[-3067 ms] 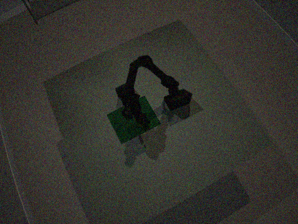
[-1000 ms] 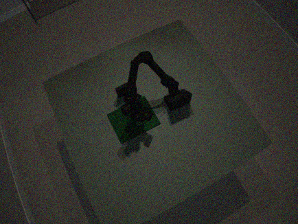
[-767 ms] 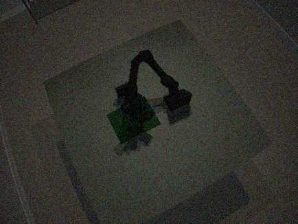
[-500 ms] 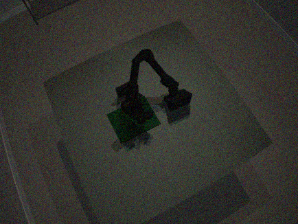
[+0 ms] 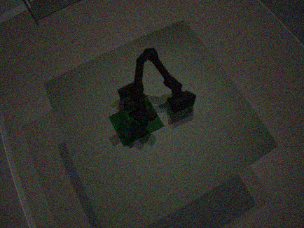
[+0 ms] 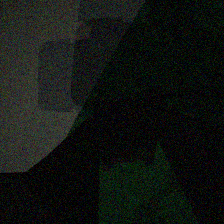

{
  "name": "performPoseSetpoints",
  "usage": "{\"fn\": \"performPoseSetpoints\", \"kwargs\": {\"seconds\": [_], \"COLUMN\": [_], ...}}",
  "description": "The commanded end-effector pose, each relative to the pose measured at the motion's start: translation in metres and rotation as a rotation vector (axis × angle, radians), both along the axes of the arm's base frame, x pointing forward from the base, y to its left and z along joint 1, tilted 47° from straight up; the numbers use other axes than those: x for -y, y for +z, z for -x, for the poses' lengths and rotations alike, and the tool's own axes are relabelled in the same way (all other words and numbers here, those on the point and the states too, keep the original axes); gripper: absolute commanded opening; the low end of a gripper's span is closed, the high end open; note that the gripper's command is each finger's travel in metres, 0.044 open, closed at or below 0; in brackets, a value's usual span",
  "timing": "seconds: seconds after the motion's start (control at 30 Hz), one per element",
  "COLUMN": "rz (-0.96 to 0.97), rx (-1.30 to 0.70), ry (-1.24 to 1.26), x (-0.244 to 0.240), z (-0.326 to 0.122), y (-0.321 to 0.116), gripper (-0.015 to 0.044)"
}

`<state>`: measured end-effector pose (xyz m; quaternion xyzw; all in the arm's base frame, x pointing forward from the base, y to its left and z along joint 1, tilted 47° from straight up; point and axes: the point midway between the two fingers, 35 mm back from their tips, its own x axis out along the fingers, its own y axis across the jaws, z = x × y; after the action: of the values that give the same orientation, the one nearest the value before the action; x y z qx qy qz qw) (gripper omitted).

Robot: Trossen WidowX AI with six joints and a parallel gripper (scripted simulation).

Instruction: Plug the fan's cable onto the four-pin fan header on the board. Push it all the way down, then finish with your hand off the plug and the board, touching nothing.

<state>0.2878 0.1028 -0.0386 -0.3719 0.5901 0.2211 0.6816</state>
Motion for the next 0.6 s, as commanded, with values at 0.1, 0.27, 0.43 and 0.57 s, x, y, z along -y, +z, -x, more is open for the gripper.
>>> {"fn": "performPoseSetpoints", "kwargs": {"seconds": [0.1,0.27,0.43,0.57], "rz": [-0.065,-0.106,-0.145,-0.174], "rx": [0.037,0.067,0.099,0.126], "ry": [0.033,0.055,0.079,0.1], "x": [0.0008,0.0017,0.0027,0.0034], "z": [-0.0005,-0.001,-0.0013,-0.0015], "y": [-0.0006,-0.0003,0.0005,0.0016], "gripper": [0.0,0.0,0.0,0.0]}}
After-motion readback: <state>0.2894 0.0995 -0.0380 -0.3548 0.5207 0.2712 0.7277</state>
